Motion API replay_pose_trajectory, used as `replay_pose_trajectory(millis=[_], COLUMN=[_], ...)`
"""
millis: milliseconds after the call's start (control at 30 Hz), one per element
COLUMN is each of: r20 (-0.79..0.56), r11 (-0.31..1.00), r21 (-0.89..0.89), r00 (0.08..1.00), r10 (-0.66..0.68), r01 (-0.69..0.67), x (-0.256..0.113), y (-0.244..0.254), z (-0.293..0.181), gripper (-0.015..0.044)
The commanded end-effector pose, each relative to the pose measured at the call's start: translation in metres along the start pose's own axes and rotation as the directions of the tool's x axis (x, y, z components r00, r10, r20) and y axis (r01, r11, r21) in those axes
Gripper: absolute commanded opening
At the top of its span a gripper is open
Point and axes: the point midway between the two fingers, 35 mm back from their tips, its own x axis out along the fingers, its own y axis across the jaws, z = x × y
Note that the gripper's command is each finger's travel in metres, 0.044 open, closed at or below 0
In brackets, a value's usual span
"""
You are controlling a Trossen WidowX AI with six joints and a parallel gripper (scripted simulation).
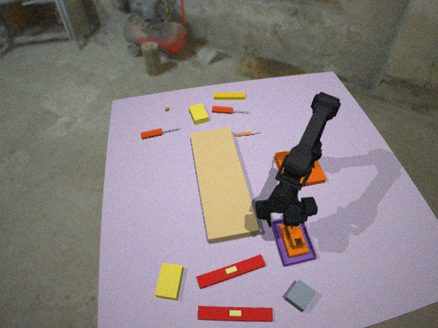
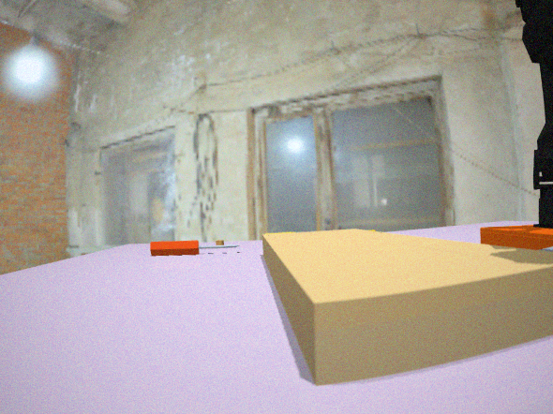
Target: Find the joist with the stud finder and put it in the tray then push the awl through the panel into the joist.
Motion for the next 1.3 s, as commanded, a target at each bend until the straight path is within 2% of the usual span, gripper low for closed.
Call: replay_pose_trajectory(millis=[0, 300, 567, 800, 1033, 1267], r20=[-0.044, -0.164, -0.226, -0.280, -0.297, -0.297], r11=[0.983, 0.861, 0.616, 0.368, 0.099, 0.068], r21=[0.173, 0.484, 0.758, 0.891, 0.951, 0.954], r00=[0.998, 0.983, 0.972, 0.960, 0.953, 0.953], r10=[-0.051, -0.087, -0.059, -0.017, 0.050, 0.060], r01=[0.058, 0.157, 0.214, 0.266, 0.292, 0.293], x=[-0.008, -0.030, -0.049, -0.068, -0.083, -0.085], y=[-0.055, -0.131, -0.161, -0.153, -0.110, -0.104], z=[-0.046, -0.166, -0.285, -0.393, -0.491, -0.501], gripper=[0.0440, 0.0440, 0.0440, 0.0440, 0.0440, 0.0440])
